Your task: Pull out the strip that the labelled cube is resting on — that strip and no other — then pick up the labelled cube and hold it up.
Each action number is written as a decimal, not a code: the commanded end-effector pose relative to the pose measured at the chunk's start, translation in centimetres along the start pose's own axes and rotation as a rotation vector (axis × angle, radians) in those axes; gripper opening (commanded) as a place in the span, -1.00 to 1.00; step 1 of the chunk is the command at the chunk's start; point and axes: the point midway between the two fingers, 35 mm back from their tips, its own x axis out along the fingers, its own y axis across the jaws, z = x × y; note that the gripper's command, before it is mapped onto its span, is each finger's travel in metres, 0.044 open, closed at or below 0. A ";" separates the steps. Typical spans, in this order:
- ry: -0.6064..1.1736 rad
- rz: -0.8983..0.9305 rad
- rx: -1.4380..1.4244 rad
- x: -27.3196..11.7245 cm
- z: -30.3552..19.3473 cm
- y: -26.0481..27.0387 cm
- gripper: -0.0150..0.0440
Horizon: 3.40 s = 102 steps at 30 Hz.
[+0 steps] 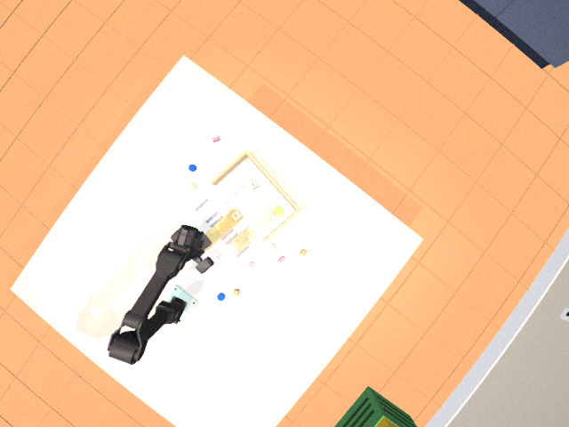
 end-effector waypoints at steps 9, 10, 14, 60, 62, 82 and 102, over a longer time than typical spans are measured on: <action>0.028 -0.013 0.002 0.5 -2.6 -0.3 -0.49; 0.028 -0.013 0.002 0.5 -2.8 -0.3 -0.49; 0.029 -0.013 0.002 0.5 -3.4 -0.4 -0.49; 0.010 -0.003 -0.002 -0.9 -3.1 0.1 -0.49; 0.023 -0.009 0.001 -3.3 -3.0 0.2 -0.49; 0.023 -0.012 -0.060 -4.7 3.3 -0.1 0.84; 0.015 -0.012 -0.060 -5.9 11.3 -0.2 1.00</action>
